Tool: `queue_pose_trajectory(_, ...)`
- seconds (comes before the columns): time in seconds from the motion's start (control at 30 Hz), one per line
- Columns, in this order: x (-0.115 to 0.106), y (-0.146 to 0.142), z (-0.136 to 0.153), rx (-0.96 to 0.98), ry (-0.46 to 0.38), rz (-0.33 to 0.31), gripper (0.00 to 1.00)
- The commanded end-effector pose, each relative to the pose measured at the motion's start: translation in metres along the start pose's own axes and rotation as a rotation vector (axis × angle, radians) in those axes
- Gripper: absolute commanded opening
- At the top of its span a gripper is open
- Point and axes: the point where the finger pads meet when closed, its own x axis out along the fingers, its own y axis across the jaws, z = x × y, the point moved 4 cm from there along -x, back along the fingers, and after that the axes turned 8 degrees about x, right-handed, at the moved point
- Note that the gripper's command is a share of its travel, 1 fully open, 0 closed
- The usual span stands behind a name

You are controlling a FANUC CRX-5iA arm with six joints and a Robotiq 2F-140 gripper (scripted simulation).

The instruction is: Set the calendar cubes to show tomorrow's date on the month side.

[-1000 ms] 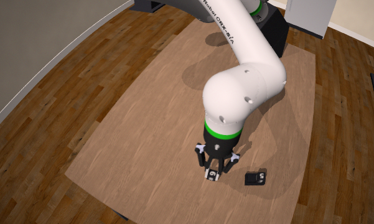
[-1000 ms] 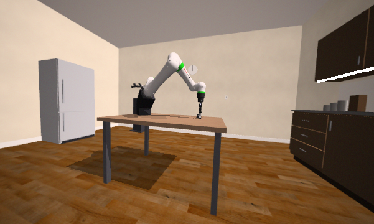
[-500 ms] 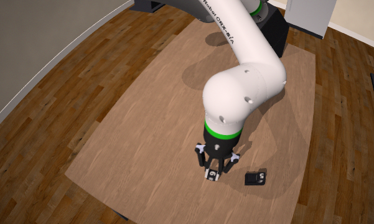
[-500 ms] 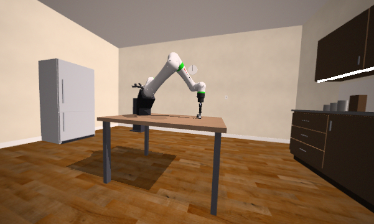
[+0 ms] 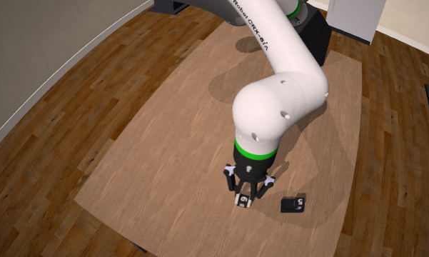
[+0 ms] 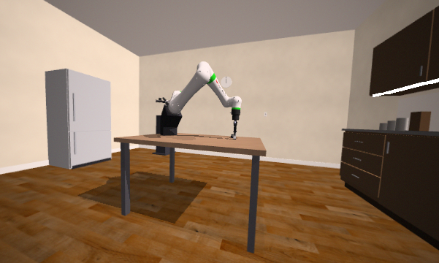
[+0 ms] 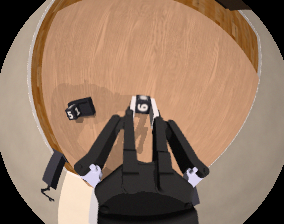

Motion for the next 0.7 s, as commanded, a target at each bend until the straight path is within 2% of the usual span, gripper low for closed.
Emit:
queue_pose_trajectory(0.0, -0.0002, -0.0001, -0.0002, 0.0, 0.0, 0.0, 0.24)
queue_pose_trajectory(0.4, -0.0002, -0.0001, -0.0002, 0.0, 0.0, 0.0, 0.24)
queue_pose_trajectory(0.67, -0.0002, -0.0001, -0.0002, 0.0, 0.0, 0.0, 0.31)
